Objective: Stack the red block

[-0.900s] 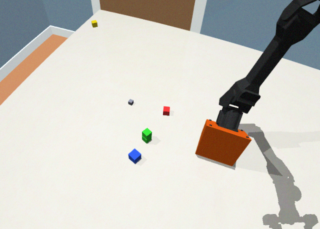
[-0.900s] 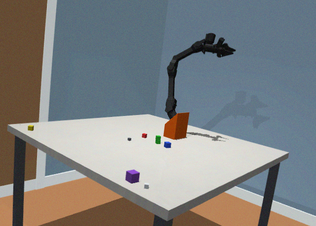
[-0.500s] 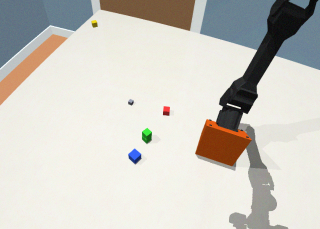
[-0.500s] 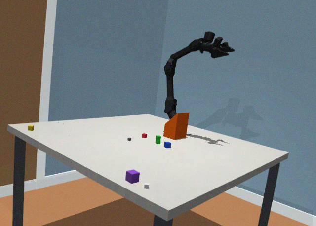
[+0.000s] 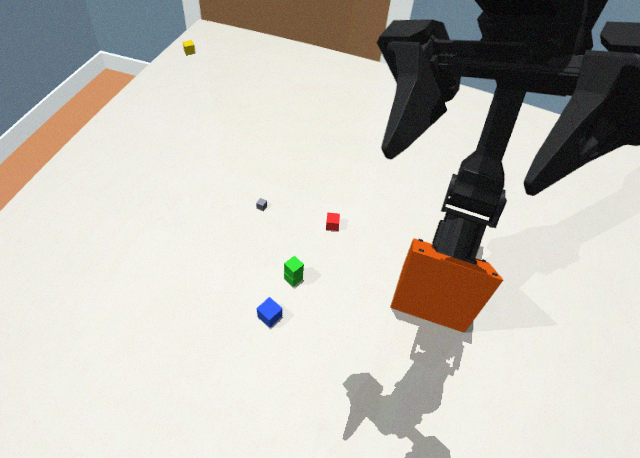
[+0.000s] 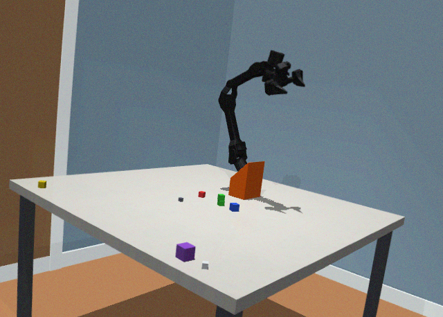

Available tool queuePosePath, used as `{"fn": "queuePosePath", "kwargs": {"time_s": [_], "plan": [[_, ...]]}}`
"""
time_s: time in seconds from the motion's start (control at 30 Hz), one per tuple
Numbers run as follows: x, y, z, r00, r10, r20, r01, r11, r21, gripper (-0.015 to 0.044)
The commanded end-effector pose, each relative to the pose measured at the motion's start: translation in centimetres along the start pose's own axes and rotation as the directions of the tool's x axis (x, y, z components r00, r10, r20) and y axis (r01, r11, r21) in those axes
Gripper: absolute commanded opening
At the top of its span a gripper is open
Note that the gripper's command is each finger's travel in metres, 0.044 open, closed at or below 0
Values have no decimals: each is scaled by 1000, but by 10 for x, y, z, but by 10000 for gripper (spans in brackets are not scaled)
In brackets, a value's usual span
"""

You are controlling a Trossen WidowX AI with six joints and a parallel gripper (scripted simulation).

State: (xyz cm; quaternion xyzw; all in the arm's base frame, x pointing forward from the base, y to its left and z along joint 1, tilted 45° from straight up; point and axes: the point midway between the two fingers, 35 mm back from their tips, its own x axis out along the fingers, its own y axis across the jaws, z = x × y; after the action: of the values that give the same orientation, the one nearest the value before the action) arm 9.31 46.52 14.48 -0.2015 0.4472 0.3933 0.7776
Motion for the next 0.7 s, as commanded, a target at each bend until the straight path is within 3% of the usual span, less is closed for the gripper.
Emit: {"fn": "queuePosePath", "kwargs": {"time_s": [0.0, 0.3, 0.67], "plan": [[5, -52, 0, 995, -102, -17, 103, 994, 39, 440], [13, -171, -23, 940, -322, -114, 335, 934, 125, 440], [1, -297, -87, 801, -507, -319, 569, 810, 142, 440]]}}
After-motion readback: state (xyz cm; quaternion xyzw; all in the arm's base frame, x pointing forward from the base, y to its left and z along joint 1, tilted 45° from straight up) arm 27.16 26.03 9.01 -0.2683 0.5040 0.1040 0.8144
